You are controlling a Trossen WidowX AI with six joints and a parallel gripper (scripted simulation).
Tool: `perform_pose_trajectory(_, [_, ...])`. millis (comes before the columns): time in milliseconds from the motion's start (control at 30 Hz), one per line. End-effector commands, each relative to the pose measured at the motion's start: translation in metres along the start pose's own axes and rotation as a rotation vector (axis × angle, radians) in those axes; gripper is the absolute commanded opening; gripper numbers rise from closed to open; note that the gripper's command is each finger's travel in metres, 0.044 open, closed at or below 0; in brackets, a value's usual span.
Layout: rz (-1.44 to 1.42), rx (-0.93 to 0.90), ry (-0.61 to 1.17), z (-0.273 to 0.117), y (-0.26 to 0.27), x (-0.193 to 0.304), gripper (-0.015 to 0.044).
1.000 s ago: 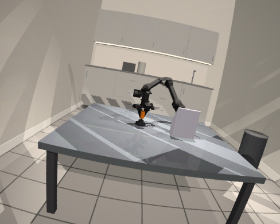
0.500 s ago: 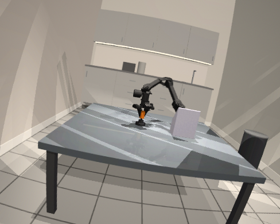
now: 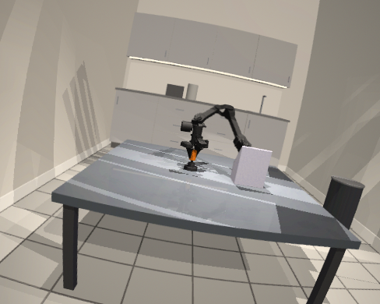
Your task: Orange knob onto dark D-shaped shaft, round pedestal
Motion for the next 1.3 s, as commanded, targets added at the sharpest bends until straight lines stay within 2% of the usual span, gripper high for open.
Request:
perform_pose_trajectory(0, [-0.04, 0.0, 0.001, 0.0017, 0.0007, -0.0005, 0.0])
perform_pose_trajectory(733, [-0.04, 0.0, 0.001, -0.0014, 0.0, 0.0008, 0.0])
perform_pose_trajectory(967, [-0.239, 0.0, 0.001, -0.0003, -0.0006, 0.0001, 0.0])
perform_pose_trajectory(1267, [-0.25, -0.001, 0.001, 0.0017, 0.001, -0.0003, 0.0])
Point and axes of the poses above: the point midway between the two fingers, 35 mm back from their tips, its own z axis out along the fingers, its own y axis across the jaws, x = y × z, the point moved 8 cm from there along -z, back along the fingers, and after that the axes turned 1 degree about -z, right-handed, at the moved point
